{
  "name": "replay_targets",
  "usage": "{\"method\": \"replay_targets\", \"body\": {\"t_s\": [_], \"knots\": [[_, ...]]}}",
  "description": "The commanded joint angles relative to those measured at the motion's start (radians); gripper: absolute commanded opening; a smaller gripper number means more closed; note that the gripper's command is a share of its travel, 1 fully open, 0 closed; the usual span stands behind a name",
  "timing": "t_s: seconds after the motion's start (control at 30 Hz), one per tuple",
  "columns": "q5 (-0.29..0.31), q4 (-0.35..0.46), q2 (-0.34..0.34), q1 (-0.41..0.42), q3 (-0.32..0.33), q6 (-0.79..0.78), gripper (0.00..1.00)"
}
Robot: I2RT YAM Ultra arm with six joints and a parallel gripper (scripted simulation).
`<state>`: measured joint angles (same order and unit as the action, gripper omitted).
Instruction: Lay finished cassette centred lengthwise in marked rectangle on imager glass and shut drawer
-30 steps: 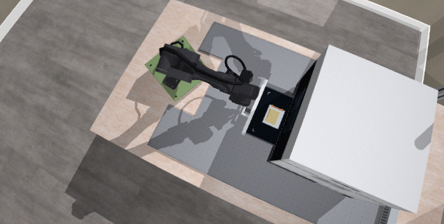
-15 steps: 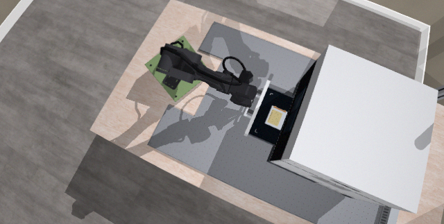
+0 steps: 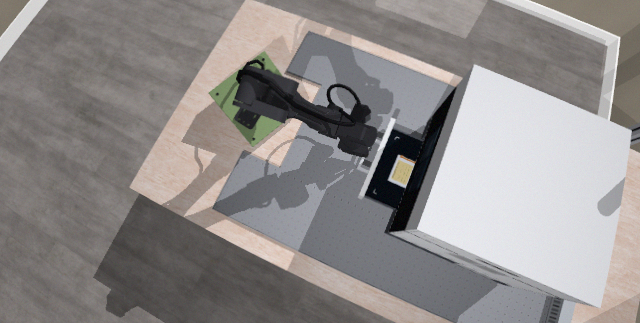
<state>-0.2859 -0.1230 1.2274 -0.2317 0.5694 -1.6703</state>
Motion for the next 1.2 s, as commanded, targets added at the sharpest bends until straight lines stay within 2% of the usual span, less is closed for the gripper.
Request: {"method": "replay_targets", "body": {"t_s": [0.0,0.27,1.17], "knots": [[0.019,-0.029,0.026,0.006,0.038,-0.008,0.0],[0.021,-0.019,0.057,0.011,0.08,-0.01,0.0],[0.021,-0.02,0.06,0.009,0.082,-0.009,0.0]]}}
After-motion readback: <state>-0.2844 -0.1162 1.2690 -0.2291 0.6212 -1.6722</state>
